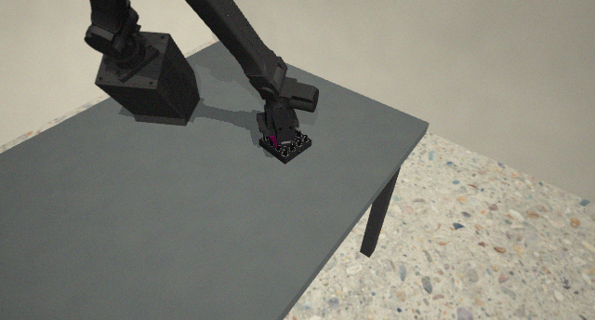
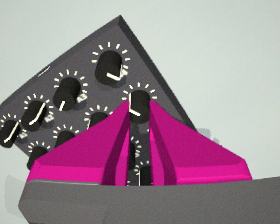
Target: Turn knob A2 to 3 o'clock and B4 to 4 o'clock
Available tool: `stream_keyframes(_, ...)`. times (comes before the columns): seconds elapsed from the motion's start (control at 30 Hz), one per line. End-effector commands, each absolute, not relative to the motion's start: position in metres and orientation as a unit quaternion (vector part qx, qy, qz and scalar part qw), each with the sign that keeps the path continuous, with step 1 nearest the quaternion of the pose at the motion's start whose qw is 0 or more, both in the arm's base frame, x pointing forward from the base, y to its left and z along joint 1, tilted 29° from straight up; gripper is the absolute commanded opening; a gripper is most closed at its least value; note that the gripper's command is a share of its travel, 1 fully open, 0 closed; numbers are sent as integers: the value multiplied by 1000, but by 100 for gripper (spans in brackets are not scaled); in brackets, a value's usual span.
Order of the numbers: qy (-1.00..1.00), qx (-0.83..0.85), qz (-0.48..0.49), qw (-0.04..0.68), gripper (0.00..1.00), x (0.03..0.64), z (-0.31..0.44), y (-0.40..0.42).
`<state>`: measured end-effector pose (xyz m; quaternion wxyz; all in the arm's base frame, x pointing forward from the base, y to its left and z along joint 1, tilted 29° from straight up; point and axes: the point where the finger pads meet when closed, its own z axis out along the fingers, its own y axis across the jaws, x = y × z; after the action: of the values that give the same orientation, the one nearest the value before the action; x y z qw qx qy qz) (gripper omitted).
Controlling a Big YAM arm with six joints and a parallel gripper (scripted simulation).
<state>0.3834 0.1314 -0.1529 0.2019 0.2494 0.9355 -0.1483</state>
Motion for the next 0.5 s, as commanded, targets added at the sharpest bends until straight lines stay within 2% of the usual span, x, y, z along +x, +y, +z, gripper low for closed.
stream_keyframes(0.0,920,296,-119,229,8,404,-140,144)
stream_keyframes(0.47,868,425,-86,244,8,403,-140,143)
